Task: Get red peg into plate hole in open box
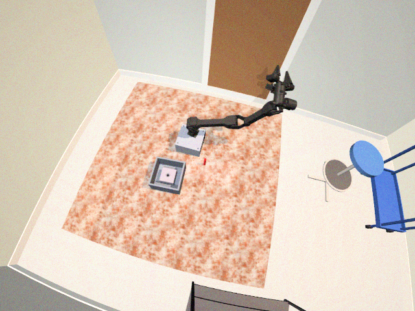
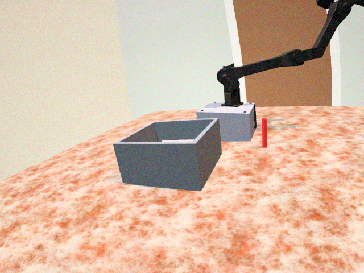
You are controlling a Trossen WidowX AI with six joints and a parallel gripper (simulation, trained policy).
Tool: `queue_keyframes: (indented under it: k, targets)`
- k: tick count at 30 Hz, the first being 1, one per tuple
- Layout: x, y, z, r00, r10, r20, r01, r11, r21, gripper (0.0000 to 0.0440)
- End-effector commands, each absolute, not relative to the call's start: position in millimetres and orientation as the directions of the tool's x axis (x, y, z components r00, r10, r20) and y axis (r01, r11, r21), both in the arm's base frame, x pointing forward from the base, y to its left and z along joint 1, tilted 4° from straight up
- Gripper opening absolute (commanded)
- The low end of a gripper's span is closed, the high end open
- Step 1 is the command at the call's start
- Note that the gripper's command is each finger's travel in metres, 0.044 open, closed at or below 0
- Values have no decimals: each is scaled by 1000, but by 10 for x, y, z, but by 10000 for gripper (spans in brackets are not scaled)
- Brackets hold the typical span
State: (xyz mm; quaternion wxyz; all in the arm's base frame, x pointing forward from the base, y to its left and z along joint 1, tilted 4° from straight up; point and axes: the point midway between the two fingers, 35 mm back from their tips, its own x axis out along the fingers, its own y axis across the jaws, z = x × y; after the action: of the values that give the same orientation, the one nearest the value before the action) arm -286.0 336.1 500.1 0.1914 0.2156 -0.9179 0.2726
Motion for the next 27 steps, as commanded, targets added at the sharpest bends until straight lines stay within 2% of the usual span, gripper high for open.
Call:
queue_keyframes:
  k: [1, 4, 15, 27]
  targets:
    - [-2860, 3286, 5053, -822, -305, 480, -510, 768, -386, 416]
    - [-2849, 3023, 5207, -785, -356, 508, -544, 787, -289, 440]
    - [-2617, 1885, 5707, -606, -573, 551, -647, 759, 78, 440]
    - [-2040, 713, 5927, -381, -782, 493, -645, 607, 464, 440]
